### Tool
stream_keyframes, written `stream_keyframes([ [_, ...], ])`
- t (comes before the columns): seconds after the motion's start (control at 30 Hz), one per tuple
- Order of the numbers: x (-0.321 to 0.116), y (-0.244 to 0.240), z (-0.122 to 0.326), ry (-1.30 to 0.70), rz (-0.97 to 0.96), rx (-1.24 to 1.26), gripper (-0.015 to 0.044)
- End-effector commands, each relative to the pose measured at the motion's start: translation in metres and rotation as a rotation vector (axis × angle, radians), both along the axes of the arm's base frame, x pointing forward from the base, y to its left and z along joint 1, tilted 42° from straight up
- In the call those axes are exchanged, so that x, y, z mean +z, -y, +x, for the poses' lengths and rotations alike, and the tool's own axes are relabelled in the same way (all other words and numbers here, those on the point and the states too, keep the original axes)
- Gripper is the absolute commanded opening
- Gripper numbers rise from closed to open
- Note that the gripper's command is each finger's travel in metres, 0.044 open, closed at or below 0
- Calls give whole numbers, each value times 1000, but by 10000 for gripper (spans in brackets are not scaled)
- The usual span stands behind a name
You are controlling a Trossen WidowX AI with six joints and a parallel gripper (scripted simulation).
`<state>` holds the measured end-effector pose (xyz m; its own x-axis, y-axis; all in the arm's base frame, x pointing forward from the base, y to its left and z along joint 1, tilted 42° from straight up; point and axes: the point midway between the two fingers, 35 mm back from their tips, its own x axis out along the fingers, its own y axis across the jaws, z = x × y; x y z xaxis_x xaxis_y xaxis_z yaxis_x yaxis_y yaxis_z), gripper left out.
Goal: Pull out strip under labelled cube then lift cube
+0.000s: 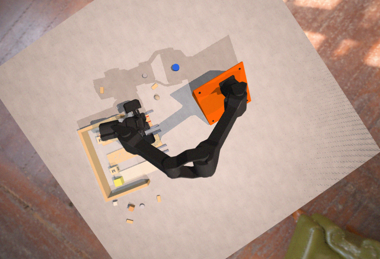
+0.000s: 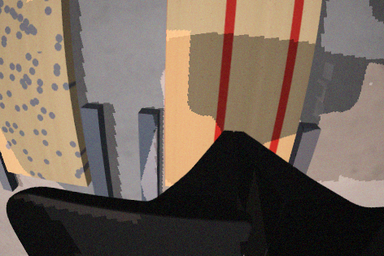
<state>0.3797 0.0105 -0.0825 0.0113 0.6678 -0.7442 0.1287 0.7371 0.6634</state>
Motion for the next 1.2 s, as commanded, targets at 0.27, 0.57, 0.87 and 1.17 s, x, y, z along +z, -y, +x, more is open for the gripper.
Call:
stream_keyframes([
  [0.27, 0, -1, 0, -2, 4, -5, 0],
  [0.57, -1, -2, 0, -2, 4, -5, 0],
  [0.87, -2, -2, 0, -2, 4, -5, 0],
  [1.17, -1, -3, -10, -3, 4, -5, 0],
])
